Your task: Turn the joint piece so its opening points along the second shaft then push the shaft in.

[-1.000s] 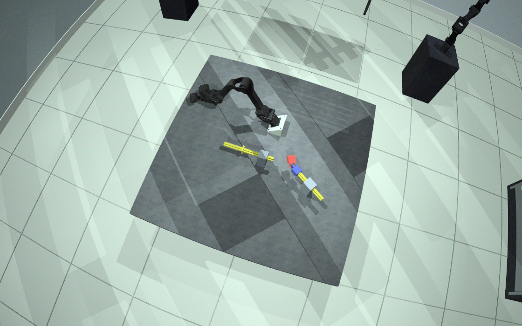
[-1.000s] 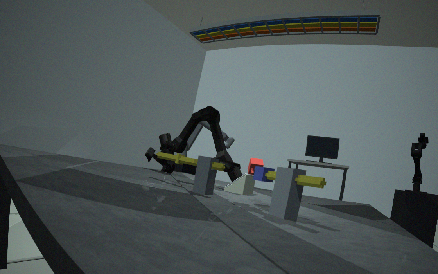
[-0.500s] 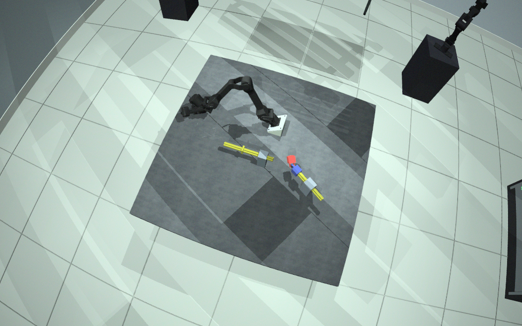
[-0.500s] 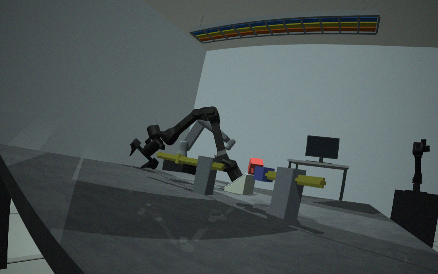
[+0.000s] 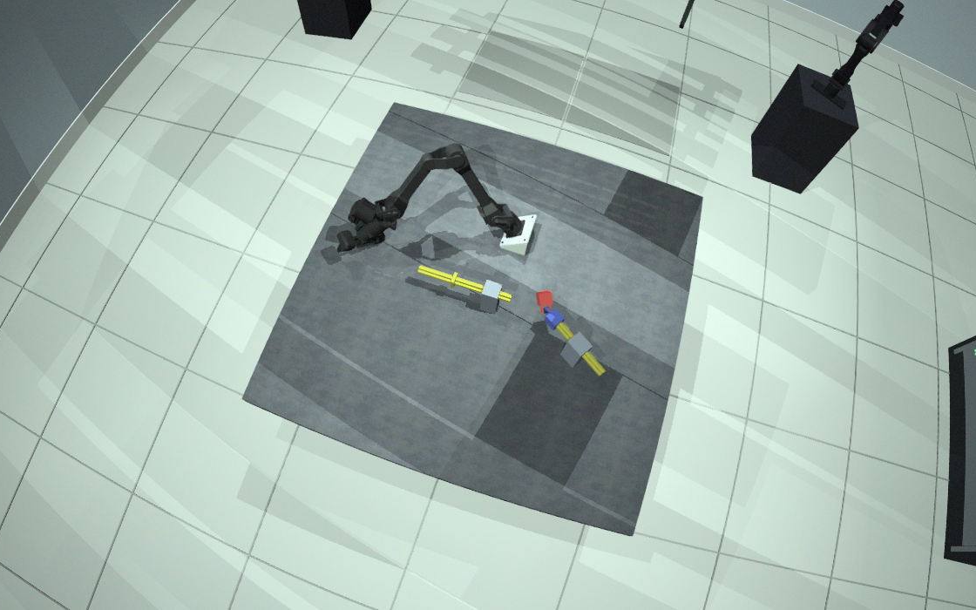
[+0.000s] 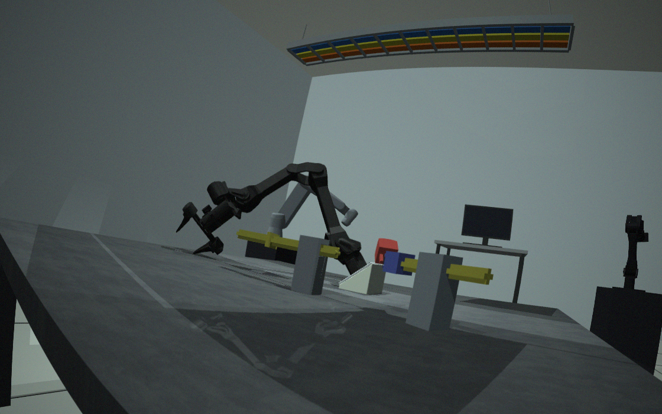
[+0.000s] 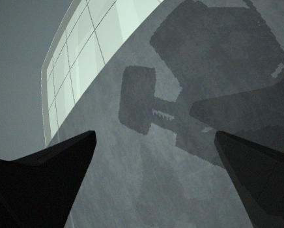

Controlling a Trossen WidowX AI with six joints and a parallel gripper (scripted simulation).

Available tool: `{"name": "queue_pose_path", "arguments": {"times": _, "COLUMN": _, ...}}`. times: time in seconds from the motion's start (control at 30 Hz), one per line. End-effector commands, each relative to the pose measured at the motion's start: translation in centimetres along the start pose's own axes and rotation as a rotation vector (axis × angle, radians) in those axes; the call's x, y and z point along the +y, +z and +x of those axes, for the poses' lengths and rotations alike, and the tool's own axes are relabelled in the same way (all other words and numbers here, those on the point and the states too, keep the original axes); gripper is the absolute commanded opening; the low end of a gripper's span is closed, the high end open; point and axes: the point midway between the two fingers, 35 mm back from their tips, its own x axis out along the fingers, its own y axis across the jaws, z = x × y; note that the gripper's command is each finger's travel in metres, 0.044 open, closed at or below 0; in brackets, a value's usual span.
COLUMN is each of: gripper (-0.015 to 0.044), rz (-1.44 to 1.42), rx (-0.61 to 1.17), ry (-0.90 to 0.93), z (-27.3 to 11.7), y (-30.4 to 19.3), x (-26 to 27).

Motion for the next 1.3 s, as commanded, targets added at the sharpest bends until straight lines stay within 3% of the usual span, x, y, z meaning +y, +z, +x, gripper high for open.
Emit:
{"name": "queue_pose_path", "arguments": {"times": 0.0, "gripper": 0.0440, "rz": -0.019, "rx": 0.123, "ry": 0.014, "z": -0.5, "y": -4.5, "x": 1.8}}
{"name": "queue_pose_path", "arguments": {"times": 0.33, "gripper": 0.0440, "rz": -0.163, "rx": 0.428, "ry": -0.006, "z": -3.8, "y": -16.5, "x": 4.3}}
{"name": "queue_pose_path", "arguments": {"times": 0.73, "gripper": 0.0440, "rz": -0.405, "rx": 0.743, "ry": -0.038, "z": -12.0, "y": -28.8, "x": 5.1}}
{"name": "queue_pose_path", "arguments": {"times": 1.07, "gripper": 0.0440, "rz": -0.668, "rx": 0.935, "ry": -0.012, "z": -20.9, "y": -36.3, "x": 4.2}}
{"name": "queue_pose_path", "arguments": {"times": 1.27, "gripper": 0.0440, "rz": -0.785, "rx": 0.979, "ry": 0.006, "z": -23.8, "y": -38.1, "x": 3.3}}
